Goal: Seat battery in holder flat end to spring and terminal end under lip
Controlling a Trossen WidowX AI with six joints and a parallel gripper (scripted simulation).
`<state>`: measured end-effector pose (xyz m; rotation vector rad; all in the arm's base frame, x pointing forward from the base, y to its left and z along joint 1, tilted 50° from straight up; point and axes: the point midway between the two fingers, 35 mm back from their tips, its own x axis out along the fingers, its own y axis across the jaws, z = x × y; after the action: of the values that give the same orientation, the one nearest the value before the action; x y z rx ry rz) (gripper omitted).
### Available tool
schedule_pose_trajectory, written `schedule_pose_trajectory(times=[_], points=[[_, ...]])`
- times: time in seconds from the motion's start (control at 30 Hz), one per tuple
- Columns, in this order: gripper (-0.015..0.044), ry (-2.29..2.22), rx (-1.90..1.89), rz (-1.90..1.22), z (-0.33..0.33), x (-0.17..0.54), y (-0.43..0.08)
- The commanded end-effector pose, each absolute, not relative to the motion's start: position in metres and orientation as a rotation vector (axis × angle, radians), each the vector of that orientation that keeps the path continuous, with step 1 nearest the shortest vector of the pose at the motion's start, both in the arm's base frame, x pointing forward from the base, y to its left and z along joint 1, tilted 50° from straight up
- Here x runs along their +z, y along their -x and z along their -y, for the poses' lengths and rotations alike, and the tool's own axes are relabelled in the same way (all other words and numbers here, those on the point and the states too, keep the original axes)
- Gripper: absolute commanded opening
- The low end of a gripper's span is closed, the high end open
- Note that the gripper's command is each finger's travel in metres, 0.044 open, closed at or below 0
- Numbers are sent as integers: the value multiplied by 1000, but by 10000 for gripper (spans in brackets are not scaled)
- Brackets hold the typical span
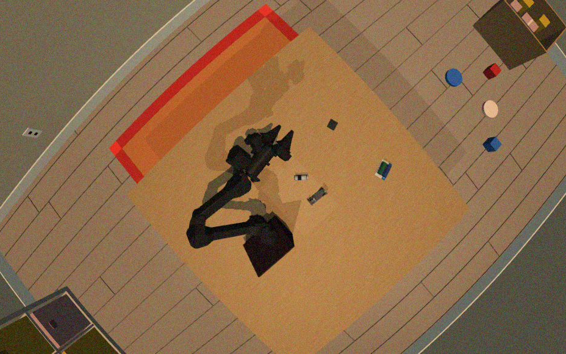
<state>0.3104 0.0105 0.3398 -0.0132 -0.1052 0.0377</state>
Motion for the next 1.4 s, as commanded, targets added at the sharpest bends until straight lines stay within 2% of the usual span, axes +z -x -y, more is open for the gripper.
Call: schedule_pose_trajectory(times=[0.0,0.17,0.43,0.67,1.37], points=[[374,8,44,91,-11,337,-312],[242,-158,177,-285,-28,253,-346],[239,-648,260,-1005,-56,116,-337],[239,-1210,133,-1578,-78,54,-295],[239,-1267,109,-1628,-95,37,-294]])
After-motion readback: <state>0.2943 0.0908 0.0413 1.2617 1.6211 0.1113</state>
